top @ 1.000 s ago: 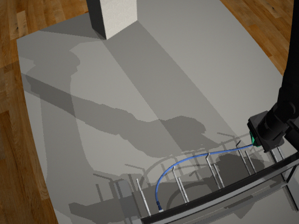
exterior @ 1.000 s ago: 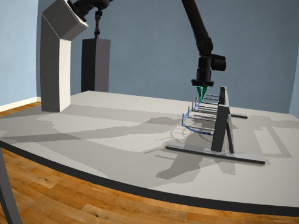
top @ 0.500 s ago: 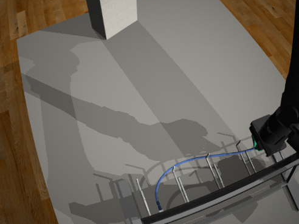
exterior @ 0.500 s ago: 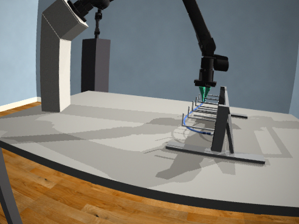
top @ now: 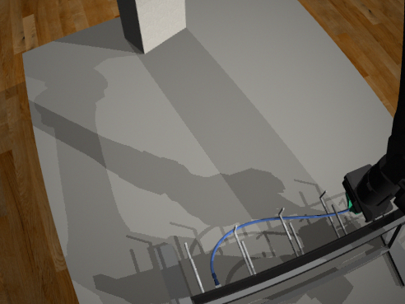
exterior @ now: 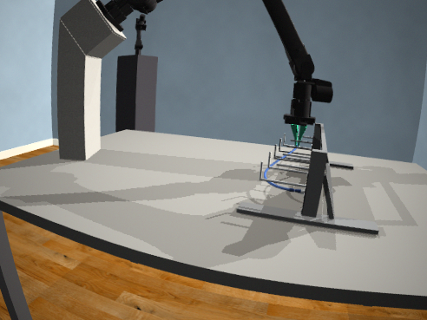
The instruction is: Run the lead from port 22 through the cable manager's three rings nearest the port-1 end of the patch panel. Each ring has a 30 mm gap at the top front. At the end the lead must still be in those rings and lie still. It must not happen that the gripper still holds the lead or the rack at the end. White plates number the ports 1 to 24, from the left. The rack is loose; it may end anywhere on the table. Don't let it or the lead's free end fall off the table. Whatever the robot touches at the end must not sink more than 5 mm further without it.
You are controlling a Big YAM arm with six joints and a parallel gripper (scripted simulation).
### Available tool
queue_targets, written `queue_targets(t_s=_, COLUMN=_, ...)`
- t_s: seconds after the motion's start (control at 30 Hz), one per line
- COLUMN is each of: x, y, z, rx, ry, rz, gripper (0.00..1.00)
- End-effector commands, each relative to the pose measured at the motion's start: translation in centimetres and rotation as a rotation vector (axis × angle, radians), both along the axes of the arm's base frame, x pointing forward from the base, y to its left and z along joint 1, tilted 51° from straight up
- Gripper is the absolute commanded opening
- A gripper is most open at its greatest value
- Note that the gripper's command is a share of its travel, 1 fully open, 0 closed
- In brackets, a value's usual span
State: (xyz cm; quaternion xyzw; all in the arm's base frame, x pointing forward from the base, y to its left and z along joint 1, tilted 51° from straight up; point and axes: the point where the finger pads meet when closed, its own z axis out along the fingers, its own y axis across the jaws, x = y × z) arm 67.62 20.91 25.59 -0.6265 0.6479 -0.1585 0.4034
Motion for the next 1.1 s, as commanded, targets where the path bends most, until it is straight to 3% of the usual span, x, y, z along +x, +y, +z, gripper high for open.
queue_targets(t_s=0.0, x=0.9, y=-0.1, z=1.3, rx=0.000, ry=-0.016, rz=0.006, gripper=0.00)
queue_targets(t_s=0.17, x=0.8, y=-0.5, z=1.1, rx=0.000, ry=-0.012, rz=0.001, gripper=0.00)
queue_targets(t_s=0.33, x=1.2, y=-0.4, z=2.3, rx=0.004, ry=-0.028, rz=0.002, gripper=0.00)
queue_targets(t_s=1.03, x=1.1, y=-0.4, z=1.9, rx=0.002, ry=-0.022, rz=0.002, gripper=0.00)
queue_targets(t_s=1.07, x=1.1, y=-0.4, z=1.9, rx=0.002, ry=-0.022, rz=0.002, gripper=0.33)
